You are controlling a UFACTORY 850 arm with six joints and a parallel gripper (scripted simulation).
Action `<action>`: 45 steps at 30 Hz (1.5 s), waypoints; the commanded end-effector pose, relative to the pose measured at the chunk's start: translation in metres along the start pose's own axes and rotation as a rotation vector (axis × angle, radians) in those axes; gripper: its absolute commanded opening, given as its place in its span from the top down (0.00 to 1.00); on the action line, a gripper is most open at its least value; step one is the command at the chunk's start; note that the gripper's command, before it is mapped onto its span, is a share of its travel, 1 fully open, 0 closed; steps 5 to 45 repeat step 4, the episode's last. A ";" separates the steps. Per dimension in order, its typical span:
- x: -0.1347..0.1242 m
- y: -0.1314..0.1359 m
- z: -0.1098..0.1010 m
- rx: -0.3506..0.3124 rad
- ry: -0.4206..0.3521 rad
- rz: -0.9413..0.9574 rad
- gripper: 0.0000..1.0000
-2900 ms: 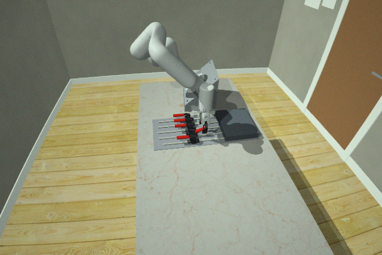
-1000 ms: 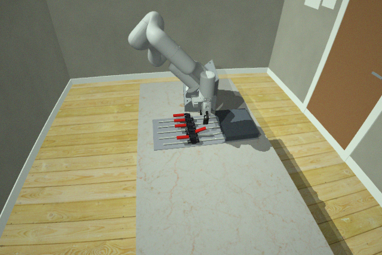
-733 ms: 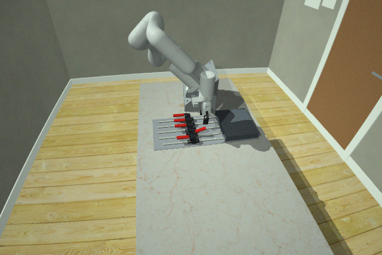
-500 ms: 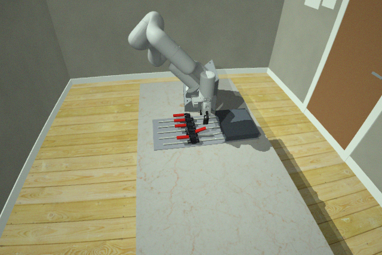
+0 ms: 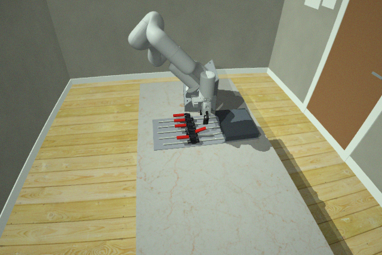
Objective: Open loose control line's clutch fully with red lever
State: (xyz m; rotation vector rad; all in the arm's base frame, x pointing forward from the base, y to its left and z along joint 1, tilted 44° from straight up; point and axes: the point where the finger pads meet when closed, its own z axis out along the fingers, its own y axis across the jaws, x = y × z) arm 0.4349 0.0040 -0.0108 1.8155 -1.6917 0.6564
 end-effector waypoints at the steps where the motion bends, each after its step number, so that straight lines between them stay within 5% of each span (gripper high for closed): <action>1: 0.000 -0.001 -0.001 0.001 0.000 0.001 0.00; 45: 0.000 -0.001 -0.001 0.001 0.000 0.001 0.00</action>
